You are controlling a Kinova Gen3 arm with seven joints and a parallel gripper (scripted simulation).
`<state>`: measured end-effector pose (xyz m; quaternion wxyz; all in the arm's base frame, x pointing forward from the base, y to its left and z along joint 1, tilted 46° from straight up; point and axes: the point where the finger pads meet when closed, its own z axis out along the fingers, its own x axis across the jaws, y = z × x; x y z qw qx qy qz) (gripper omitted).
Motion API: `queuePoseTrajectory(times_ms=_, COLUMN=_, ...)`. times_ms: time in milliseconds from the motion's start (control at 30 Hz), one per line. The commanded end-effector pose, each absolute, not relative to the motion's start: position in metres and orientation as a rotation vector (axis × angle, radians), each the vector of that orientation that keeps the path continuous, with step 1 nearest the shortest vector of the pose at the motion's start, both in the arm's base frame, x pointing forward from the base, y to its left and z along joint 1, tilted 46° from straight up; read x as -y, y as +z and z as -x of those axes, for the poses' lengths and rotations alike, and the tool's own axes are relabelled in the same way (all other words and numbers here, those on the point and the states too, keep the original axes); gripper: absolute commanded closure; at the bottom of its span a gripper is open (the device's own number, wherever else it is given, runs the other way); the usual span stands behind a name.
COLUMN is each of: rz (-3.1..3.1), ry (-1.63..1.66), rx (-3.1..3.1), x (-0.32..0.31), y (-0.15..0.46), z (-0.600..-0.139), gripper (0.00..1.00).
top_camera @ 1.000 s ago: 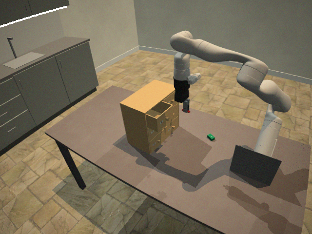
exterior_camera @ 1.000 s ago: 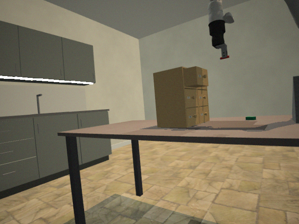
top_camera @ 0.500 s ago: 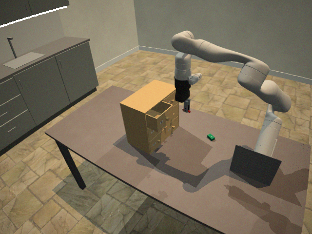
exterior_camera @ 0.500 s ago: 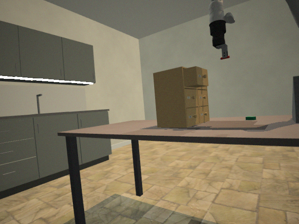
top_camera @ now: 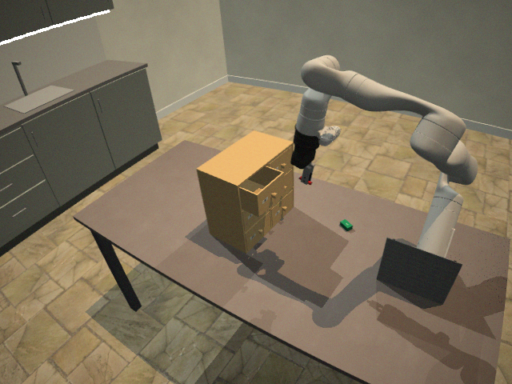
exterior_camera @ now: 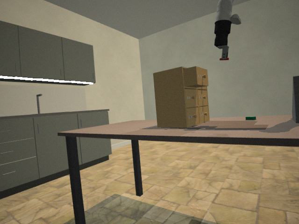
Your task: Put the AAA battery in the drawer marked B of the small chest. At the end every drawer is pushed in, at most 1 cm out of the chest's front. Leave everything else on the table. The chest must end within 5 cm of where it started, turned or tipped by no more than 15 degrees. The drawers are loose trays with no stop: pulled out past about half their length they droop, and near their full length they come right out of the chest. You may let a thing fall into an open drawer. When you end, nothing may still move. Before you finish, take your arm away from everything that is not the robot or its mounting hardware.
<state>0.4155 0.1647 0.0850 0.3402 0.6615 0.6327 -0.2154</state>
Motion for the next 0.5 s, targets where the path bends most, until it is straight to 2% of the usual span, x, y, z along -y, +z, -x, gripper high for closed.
queuePoseTrajectory(times_ms=0, rz=-1.649, ry=-0.481, rx=-1.665, x=-0.1709, y=0.081, z=-0.4101, gripper=0.76)
queuePoseTrajectory(times_ms=467, rz=-1.387, ry=-0.175, rx=-1.638, x=-0.1672, y=0.0774, z=-0.4072, gripper=0.76)
